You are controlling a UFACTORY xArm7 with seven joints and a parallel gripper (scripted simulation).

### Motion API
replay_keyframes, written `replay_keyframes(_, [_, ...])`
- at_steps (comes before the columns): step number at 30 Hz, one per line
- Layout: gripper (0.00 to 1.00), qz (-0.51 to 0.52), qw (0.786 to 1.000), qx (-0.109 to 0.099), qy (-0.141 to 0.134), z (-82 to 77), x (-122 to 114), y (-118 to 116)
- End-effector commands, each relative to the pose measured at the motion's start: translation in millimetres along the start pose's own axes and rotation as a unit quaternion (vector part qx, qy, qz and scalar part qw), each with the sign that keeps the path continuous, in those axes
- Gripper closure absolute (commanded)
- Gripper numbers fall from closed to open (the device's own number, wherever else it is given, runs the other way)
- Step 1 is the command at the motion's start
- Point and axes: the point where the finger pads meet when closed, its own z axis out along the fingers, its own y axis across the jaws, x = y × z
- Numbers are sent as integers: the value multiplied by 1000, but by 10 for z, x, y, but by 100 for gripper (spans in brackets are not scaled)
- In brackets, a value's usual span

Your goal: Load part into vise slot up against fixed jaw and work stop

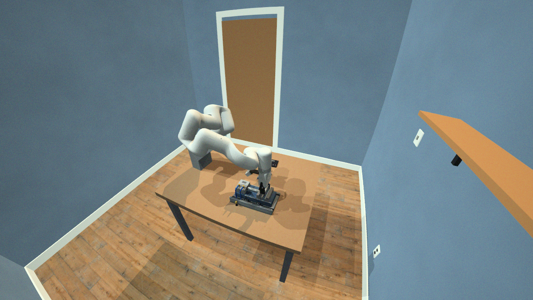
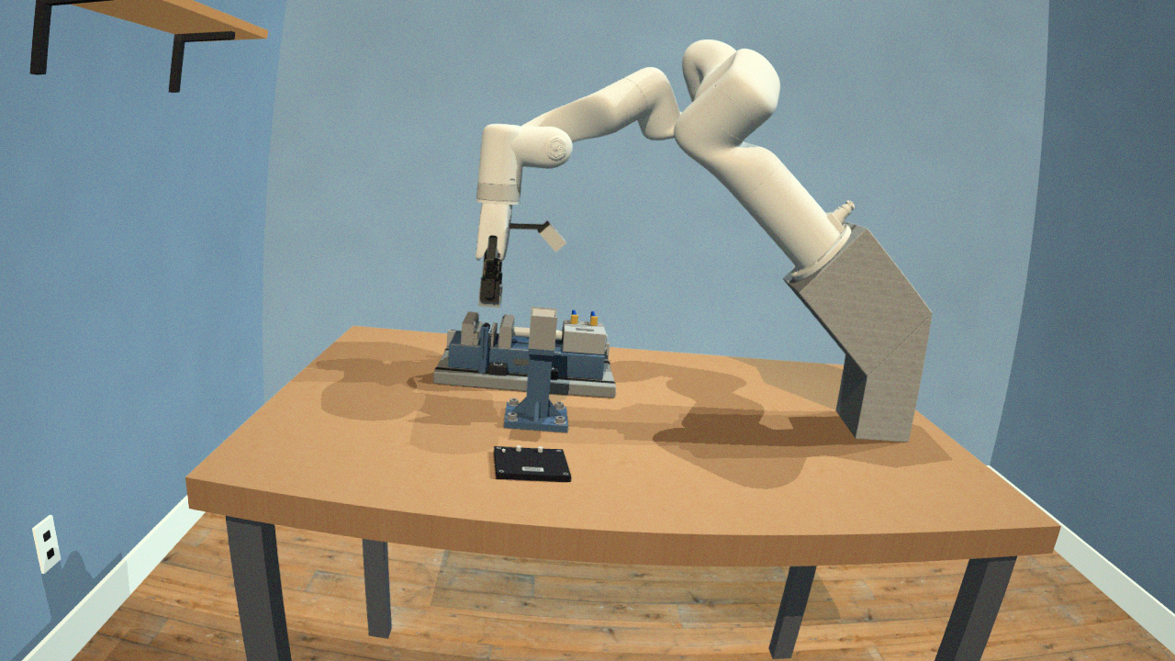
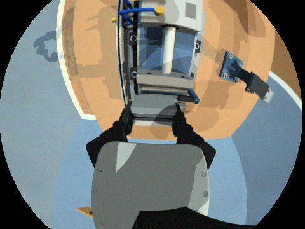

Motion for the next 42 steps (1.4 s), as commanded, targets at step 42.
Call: replay_keyframes(42, [100, 0, 1000, 1, -1, 162, -11, -3])
